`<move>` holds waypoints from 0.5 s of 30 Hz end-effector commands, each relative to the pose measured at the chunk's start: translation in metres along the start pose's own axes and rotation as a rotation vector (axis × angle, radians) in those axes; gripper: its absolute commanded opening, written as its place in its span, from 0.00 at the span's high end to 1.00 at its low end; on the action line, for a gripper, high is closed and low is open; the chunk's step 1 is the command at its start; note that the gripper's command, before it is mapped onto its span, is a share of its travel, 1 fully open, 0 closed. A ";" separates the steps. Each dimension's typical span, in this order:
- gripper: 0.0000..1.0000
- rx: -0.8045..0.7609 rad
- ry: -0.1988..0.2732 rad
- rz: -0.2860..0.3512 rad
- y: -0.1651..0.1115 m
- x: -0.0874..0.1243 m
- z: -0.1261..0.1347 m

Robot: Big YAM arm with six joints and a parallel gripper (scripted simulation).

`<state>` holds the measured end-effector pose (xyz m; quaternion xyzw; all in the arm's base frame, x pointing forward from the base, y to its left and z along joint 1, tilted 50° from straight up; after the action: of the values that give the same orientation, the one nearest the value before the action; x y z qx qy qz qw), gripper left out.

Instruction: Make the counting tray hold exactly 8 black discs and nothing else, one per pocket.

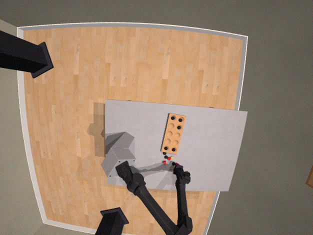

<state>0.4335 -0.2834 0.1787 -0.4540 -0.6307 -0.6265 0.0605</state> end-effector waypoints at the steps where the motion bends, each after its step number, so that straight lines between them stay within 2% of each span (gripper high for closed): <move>1: 1.00 0.006 -0.008 -0.010 0.002 -0.005 -0.007; 11: 1.00 0.006 -0.008 -0.010 0.002 -0.005 -0.007; 13: 1.00 0.006 -0.008 -0.022 0.007 0.012 -0.008; 15: 1.00 0.006 -0.008 -0.022 0.007 0.012 -0.008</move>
<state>0.4335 -0.2834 0.1787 -0.4540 -0.6306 -0.6265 0.0605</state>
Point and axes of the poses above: the point where the finger pads meet when closed, its own x axis back along the fingers, its own z axis across the jaws, y = z × x, the point moved 10 cm from there along x, back along the fingers, and after that the axes turned 2 degrees about x, right-handed, at the moved point
